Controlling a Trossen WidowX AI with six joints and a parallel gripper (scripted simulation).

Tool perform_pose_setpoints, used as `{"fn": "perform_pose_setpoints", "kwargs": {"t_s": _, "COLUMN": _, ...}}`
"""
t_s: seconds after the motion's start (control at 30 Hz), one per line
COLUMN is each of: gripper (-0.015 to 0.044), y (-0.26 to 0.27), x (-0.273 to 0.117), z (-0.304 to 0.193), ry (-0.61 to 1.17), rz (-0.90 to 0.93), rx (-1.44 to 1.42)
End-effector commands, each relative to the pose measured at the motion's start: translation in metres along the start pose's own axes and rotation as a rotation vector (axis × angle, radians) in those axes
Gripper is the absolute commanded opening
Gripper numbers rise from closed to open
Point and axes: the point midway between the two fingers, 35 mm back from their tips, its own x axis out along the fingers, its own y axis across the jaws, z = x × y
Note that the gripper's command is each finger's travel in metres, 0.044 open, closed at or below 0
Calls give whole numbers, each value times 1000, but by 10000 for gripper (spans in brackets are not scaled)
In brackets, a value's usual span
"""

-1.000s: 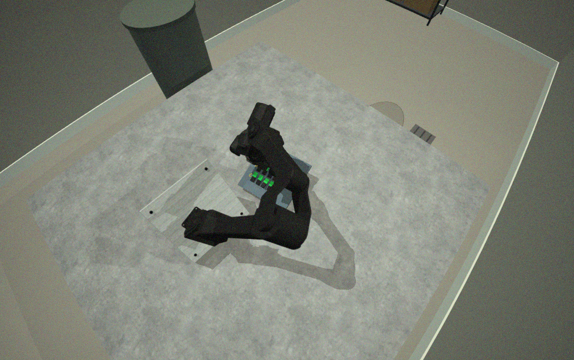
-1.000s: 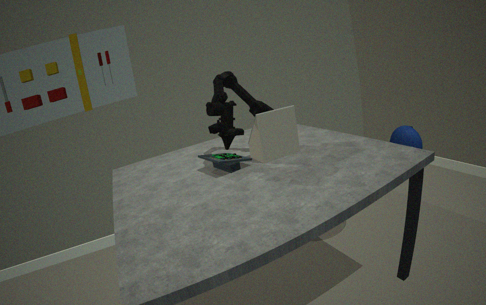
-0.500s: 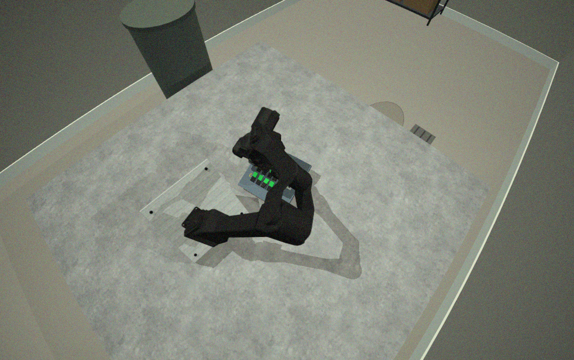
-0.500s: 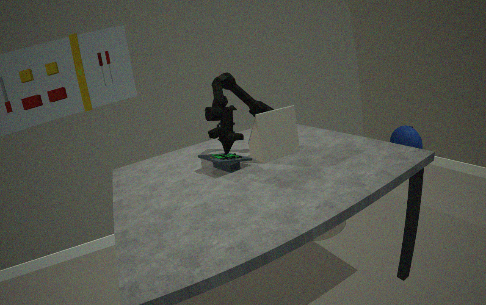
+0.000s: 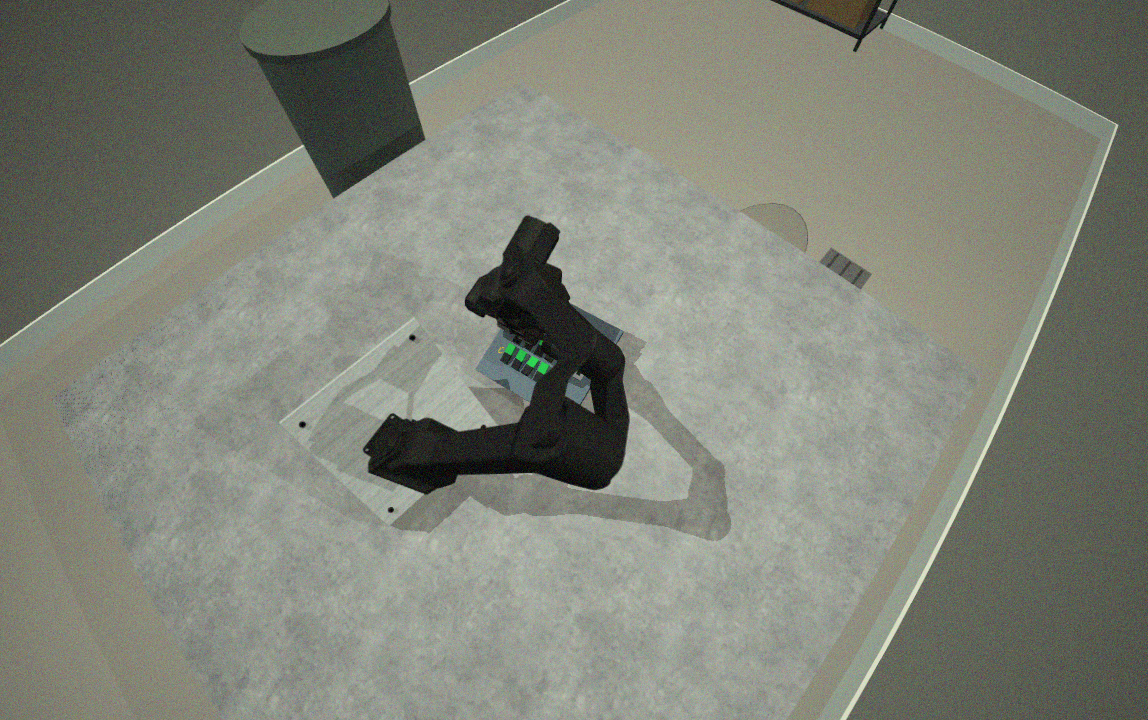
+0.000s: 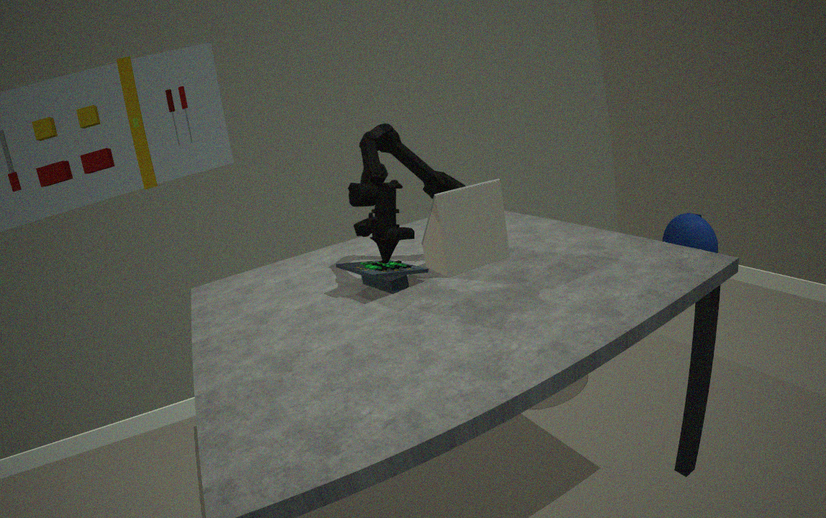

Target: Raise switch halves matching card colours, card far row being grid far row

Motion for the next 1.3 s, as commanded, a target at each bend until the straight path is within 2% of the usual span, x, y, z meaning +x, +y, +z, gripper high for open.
{"fn": "perform_pose_setpoints", "kwargs": {"t_s": 0.0, "gripper": 0, "y": -1, "x": 0, "z": 0, "ry": -2, "rz": -5, "rx": -5}}
{"fn": "perform_pose_setpoints", "kwargs": {"t_s": 1.27, "gripper": 0, "y": -1, "x": 5, "z": 0, "ry": -2, "rz": -6, "rx": -5}}
